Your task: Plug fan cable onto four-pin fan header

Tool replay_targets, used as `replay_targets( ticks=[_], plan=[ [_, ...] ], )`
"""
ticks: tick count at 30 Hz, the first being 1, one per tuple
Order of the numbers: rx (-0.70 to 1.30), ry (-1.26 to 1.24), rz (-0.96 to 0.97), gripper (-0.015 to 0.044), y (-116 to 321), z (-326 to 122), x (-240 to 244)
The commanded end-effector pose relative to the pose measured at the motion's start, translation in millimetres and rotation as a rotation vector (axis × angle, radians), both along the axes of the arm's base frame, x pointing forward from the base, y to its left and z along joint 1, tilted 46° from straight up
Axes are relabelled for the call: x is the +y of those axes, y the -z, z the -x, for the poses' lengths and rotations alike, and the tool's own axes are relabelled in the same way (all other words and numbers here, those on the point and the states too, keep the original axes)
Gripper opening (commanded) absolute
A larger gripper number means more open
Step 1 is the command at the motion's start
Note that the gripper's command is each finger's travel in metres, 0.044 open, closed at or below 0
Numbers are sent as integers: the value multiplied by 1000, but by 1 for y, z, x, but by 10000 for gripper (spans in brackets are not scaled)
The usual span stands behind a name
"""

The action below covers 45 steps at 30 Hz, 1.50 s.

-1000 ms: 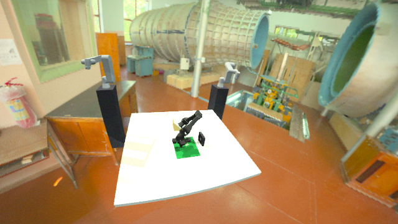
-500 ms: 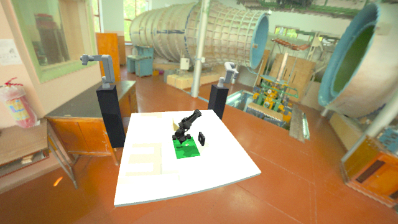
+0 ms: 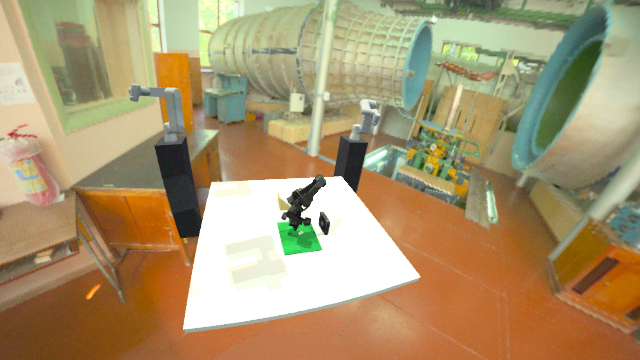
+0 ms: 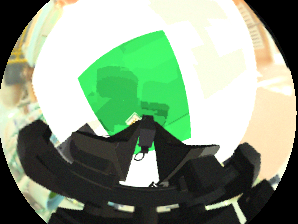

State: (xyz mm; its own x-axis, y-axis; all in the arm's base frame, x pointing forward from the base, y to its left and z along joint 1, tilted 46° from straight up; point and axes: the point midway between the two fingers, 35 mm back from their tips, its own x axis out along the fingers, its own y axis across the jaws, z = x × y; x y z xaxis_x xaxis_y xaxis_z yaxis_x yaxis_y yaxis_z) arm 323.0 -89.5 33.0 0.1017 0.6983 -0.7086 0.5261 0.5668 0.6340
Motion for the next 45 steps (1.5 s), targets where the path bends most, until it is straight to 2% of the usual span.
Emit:
replay_targets(
  ticks=[1,16,45],
  plan=[
    [103,110,-20,0,-9,2,9],
    [450,458,-73,0,-29,11,32],
    [455,463,-74,0,-26,8,27]
  ],
)
